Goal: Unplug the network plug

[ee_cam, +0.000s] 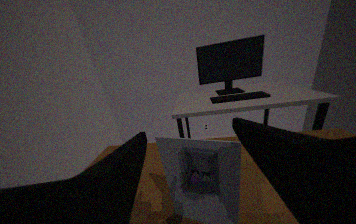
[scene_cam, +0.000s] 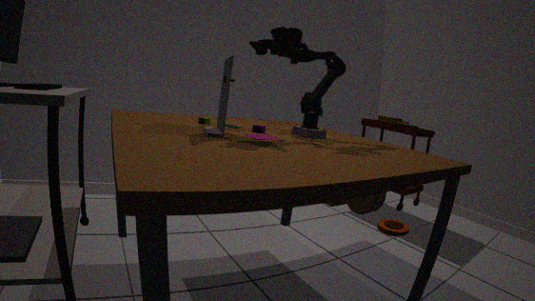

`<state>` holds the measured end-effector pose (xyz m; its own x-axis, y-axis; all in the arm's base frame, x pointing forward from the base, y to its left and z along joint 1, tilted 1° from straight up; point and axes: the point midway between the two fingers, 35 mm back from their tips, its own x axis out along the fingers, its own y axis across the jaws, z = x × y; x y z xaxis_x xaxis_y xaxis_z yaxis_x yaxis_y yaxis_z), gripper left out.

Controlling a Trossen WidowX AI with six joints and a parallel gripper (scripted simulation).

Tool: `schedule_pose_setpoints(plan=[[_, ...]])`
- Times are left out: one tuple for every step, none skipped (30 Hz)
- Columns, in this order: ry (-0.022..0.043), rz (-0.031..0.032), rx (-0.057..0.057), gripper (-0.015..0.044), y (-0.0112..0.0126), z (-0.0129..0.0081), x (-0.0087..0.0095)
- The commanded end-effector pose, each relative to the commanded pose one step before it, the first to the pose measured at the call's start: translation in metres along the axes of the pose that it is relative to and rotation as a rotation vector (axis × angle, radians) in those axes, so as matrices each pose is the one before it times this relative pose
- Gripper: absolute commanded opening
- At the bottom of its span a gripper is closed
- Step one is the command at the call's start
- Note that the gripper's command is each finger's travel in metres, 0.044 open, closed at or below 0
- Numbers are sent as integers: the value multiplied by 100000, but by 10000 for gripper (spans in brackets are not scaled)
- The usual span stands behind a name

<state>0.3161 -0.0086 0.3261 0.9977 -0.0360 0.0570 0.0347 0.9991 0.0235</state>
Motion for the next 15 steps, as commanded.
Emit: schedule_pose_setpoints(plan=[[10,-47,578,374,19,-64,25],[27,-142,1734,348,55,-191,74],[41,-238,2890,321,88,-321,118],[42,-290,3508,295,98,-394,133],[33,-291,3507,269,87,-399,123],[25,-293,3506,243,76,-403,112],[16,-294,3504,216,64,-406,101],[7,-294,3502,190,51,-409,90],[-2,-295,3501,164,38,-411,80],[-10,-295,3499,156,25,-413,69],[-19,-295,3496,156,12,-414,58],[-28,-294,3495,156,-2,-414,47],[-37,-294,3493,156,-16,-413,37],[-46,-293,3492,156,-31,-412,26],[-55,-291,3490,156,-45,-410,15]])
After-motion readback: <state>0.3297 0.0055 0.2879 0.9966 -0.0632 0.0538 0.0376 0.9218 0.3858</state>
